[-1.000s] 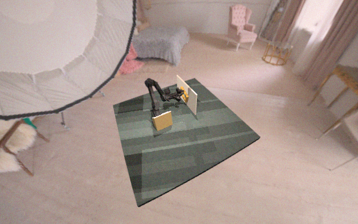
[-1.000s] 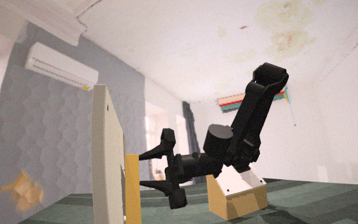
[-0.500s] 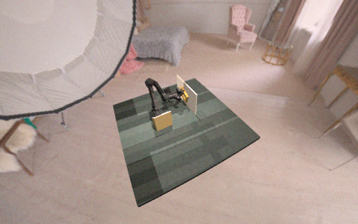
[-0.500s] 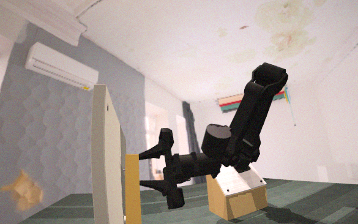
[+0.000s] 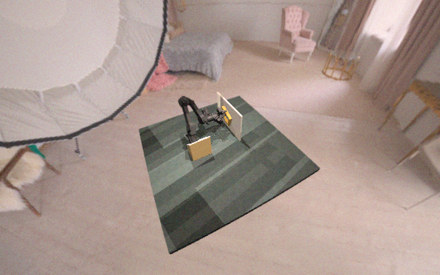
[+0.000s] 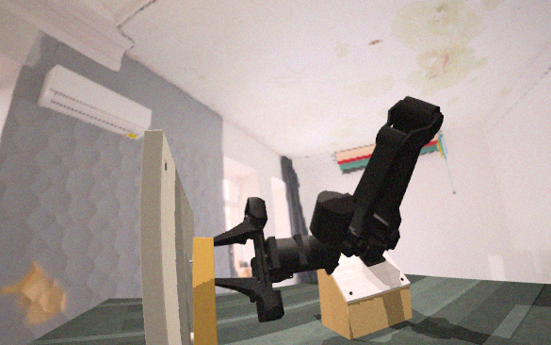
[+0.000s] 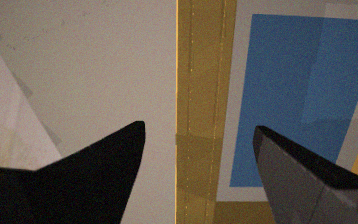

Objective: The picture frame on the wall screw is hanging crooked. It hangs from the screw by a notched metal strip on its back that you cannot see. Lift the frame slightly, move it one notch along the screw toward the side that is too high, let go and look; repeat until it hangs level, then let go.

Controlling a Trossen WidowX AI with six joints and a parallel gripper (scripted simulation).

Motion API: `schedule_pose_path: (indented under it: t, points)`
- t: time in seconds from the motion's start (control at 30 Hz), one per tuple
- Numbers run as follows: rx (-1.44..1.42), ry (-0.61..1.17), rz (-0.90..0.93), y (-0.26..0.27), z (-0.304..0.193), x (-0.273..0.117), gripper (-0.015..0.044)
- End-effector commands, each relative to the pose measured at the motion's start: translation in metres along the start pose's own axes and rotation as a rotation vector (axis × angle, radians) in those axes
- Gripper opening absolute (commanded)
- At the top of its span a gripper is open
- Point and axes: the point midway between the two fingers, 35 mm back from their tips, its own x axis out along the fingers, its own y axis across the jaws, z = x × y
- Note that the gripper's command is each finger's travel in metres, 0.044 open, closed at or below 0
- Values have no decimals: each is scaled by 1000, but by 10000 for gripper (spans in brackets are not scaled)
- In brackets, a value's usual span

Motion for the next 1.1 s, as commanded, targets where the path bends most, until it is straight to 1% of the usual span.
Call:
schedule_pose_path:
  t: [0.0, 0.17, 0.37, 0.63, 0.7, 1.07]
  points:
    - [-4, 2, -4, -1, 0, 0, 260]
    - [-4, 2, -4, -1, 0, 0, 260]
    - [-4, 2, -4, -1, 0, 0, 103]
    - [-4, 2, -4, -1, 0, 0, 49]
    - [-4, 2, -4, -1, 0, 0, 0]
    - [-5, 2, -4, 0, 0, 0, 0]
